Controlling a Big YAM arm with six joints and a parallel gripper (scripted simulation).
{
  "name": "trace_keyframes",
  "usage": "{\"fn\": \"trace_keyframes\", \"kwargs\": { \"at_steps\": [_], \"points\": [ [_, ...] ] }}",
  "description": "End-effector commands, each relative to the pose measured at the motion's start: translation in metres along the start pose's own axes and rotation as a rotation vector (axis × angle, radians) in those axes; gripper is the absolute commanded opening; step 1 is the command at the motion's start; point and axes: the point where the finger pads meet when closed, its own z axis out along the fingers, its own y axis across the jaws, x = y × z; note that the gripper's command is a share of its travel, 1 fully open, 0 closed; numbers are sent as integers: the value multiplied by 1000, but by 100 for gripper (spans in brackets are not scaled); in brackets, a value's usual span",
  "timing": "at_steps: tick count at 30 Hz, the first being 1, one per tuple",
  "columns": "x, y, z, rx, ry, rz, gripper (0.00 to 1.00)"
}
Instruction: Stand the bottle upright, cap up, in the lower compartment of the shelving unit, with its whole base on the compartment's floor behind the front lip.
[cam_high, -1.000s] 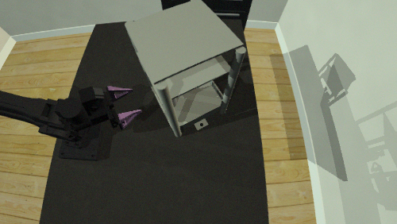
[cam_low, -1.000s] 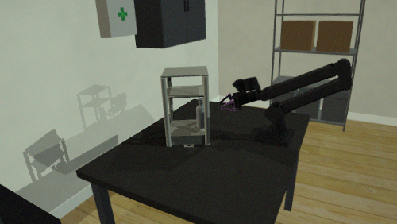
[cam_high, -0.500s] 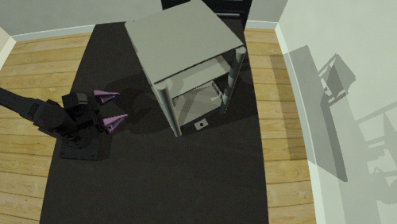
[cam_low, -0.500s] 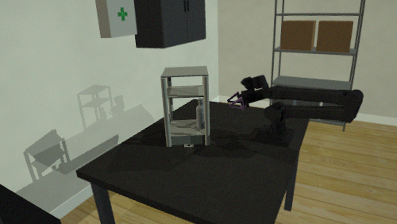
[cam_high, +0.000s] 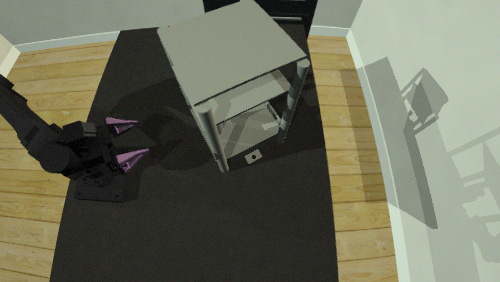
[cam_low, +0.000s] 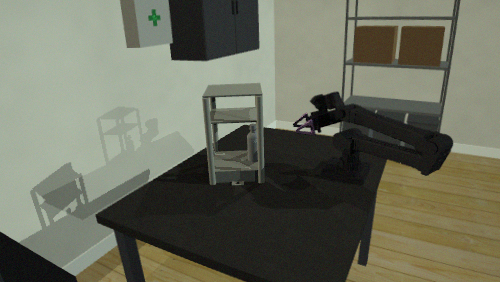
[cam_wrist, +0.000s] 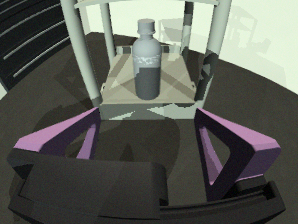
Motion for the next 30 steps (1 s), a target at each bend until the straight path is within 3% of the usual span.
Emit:
{"fn": "trace_keyframes", "kwargs": {
  "at_steps": [1, 30],
  "points": [
    [-32, -2, -23, 24, -24, -85, 88],
    [-30, -3, -25, 19, -15, -65, 88]
  ]
}}
